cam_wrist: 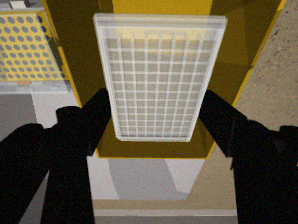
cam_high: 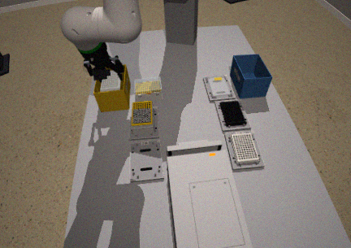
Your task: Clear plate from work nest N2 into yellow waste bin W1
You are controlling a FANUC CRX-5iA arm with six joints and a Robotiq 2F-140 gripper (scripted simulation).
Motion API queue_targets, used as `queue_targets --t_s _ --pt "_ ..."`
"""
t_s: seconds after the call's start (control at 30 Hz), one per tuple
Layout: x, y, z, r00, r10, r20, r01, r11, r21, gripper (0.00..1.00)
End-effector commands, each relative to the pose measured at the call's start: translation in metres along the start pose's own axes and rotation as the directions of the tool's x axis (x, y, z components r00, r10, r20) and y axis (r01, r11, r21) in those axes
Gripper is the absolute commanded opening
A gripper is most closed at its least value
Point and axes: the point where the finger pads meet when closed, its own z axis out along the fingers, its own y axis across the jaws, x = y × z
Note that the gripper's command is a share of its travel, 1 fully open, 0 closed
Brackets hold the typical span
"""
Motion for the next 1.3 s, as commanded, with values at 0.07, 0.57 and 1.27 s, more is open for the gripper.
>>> queue_targets --t_s 0.07,0.57,1.27 --pt "0.0002 0.0004 -0.0005 1.000 0.000 -0.001 0.000 1.000 -0.001 0.10" --pt "0.0002 0.0004 -0.0005 1.000 0.000 -0.001 0.000 1.000 -0.001 0.70" --pt "0.0002 0.0004 -0.0005 1.000 0.000 -0.001 0.000 1.000 -0.001 0.70"
